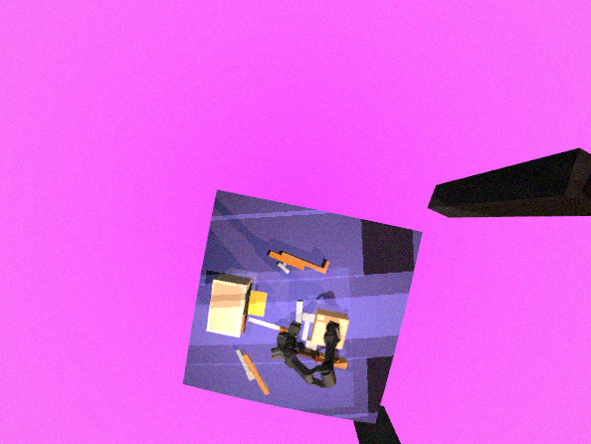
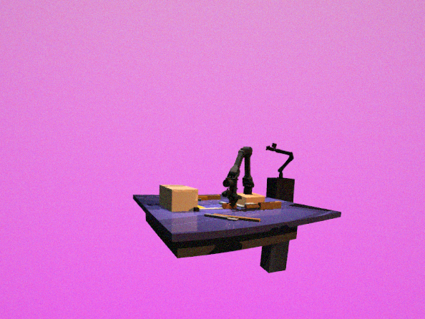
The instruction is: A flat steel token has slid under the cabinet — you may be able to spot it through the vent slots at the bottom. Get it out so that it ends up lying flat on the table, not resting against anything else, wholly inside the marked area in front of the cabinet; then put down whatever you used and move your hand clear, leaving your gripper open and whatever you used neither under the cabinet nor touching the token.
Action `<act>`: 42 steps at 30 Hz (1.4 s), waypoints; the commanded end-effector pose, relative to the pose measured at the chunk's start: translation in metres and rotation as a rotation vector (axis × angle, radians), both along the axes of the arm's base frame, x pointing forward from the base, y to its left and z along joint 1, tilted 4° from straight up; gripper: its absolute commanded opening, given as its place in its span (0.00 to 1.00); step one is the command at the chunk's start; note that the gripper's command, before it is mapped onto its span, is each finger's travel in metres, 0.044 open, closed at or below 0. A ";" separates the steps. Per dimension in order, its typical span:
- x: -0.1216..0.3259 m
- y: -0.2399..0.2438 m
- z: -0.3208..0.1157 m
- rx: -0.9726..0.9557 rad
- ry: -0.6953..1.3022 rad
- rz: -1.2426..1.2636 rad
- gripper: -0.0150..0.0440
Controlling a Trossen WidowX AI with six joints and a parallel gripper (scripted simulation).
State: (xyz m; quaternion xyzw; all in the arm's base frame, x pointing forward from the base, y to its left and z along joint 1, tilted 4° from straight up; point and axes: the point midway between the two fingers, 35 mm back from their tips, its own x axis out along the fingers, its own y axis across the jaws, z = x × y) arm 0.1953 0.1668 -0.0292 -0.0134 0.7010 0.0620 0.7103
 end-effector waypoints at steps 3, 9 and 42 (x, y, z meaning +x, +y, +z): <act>0.000 0.001 0.001 0.005 -0.006 0.051 0.25; 0.000 0.001 0.001 0.004 -0.009 0.098 0.25; 0.000 0.001 0.001 0.001 -0.028 0.360 0.25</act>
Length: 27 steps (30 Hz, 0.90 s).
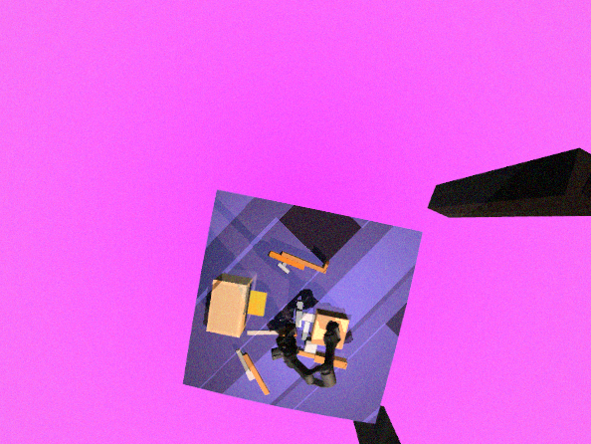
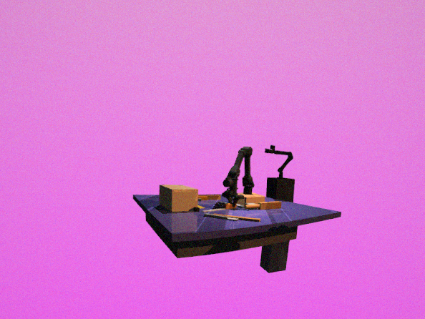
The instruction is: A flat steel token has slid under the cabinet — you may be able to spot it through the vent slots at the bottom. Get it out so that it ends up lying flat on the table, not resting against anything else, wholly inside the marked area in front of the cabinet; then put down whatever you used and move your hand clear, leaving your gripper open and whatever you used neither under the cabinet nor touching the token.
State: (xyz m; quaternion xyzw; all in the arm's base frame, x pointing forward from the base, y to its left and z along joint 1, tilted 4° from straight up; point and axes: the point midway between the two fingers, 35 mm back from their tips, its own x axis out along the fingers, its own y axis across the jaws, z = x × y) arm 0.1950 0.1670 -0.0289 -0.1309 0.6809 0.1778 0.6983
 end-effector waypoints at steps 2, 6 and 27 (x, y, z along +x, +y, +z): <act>0.000 0.001 0.001 0.004 -0.005 0.043 0.25; 0.000 0.001 0.001 0.004 -0.007 0.075 0.25; 0.000 0.000 0.001 0.002 -0.019 0.240 0.25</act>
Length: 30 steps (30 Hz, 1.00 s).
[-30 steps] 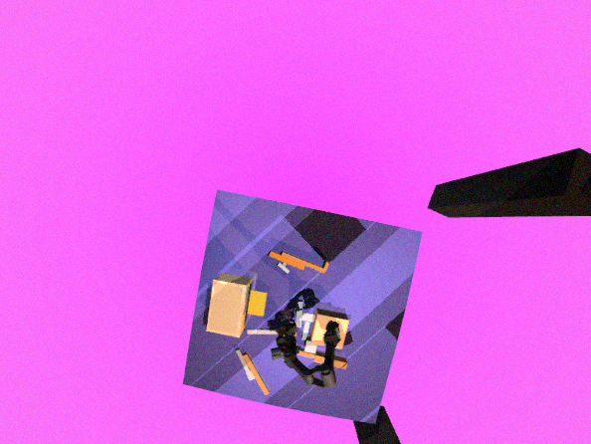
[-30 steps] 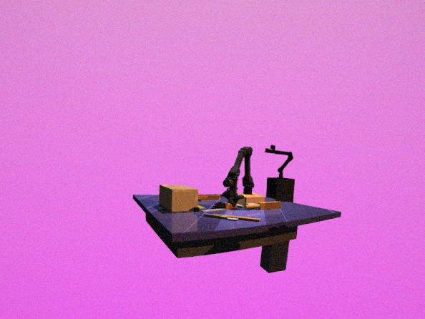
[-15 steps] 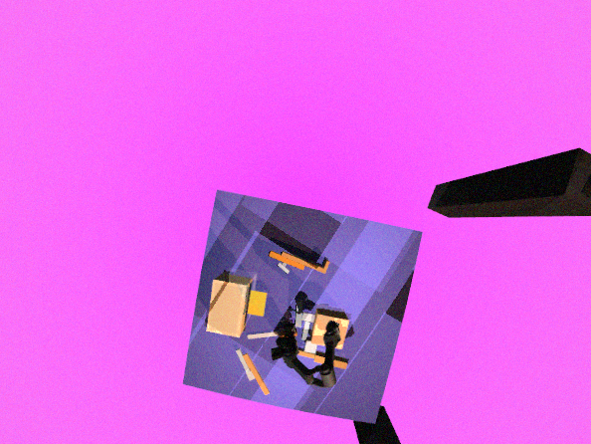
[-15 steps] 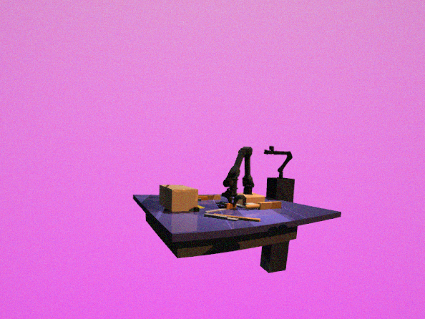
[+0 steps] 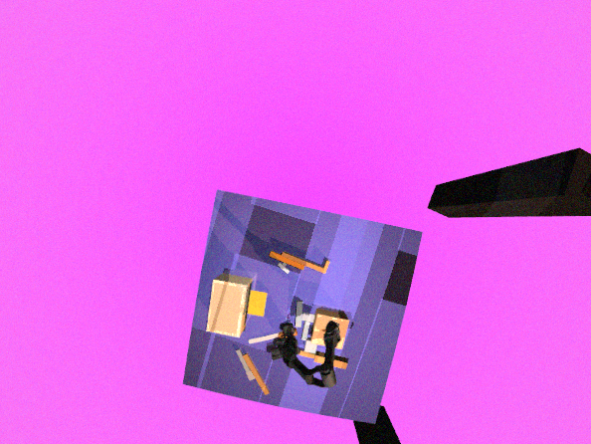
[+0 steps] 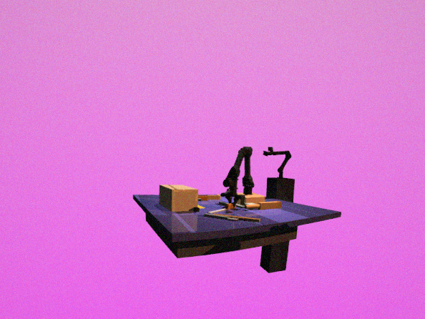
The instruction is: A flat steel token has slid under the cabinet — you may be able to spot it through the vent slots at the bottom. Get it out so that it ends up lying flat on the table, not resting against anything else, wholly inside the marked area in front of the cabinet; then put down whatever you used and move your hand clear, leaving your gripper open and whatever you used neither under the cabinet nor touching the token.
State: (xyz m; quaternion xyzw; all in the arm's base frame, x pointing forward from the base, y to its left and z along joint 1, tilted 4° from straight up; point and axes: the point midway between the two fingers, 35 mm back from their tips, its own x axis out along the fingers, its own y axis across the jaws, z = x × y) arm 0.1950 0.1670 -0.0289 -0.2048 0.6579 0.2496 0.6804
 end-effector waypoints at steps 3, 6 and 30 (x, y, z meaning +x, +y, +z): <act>0.000 0.000 0.001 0.004 -0.005 0.049 0.25; 0.000 0.000 0.001 0.003 -0.007 0.072 0.25; 0.010 -0.012 0.000 0.001 -0.014 0.156 0.25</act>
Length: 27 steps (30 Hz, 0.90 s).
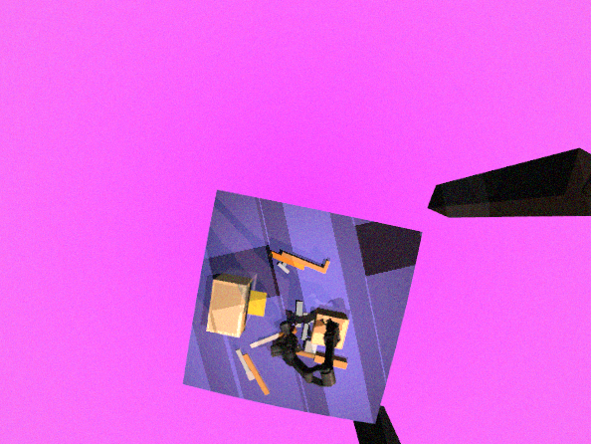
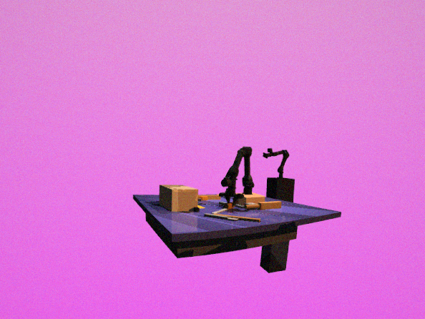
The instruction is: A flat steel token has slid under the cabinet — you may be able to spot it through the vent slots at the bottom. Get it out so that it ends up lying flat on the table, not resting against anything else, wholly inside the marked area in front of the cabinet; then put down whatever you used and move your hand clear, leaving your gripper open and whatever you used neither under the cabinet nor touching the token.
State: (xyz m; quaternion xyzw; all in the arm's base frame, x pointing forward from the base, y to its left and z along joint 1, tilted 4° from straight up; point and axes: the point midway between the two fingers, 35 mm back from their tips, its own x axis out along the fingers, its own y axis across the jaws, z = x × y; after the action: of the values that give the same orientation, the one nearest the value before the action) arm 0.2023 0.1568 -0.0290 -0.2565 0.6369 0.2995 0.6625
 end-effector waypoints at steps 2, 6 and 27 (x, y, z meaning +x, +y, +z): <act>0.003 -0.004 0.000 0.003 -0.003 0.004 0.25; 0.006 -0.007 0.000 0.003 -0.003 0.007 0.25; 0.018 -0.024 -0.001 0.001 -0.005 0.016 0.25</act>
State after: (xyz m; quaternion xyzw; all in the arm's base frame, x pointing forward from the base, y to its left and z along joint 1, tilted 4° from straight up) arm 0.2169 0.1350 -0.0306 -0.2619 0.6343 0.3044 0.6606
